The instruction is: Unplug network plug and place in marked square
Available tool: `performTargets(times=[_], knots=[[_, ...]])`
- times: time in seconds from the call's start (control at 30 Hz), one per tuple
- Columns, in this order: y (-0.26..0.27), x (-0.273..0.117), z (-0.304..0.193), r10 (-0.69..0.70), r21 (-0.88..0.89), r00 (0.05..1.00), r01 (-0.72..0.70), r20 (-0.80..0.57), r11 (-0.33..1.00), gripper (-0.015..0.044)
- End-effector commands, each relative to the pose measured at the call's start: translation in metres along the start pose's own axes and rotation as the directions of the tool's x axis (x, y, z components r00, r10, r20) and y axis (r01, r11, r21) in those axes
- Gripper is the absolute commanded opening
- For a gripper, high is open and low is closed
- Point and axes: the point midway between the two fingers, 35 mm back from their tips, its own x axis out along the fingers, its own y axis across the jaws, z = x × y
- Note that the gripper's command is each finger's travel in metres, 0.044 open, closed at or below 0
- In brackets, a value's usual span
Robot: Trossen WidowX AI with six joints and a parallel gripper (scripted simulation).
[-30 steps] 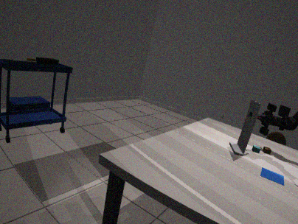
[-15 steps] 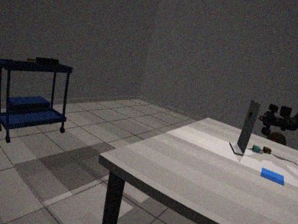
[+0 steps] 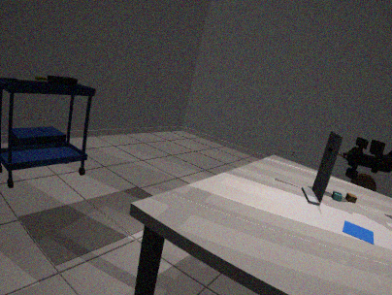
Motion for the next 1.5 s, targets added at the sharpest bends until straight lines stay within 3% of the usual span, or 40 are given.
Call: performTargets(times=[0.0, 1.0, 1.47], knots=[[0.002, -0.004, -0.001, 0.002, -0.008, 1.000, -0.002, -0.005, 1.000, 0.0000], [0.000, -0.023, -0.002, -0.002, 0.001, 1.000, 0.002, 0.000, 1.000, 0.0000], [0.041, -0.036, -0.008, -0.003, -0.005, 1.000, 0.003, -0.004, 1.000, 0.0000]])
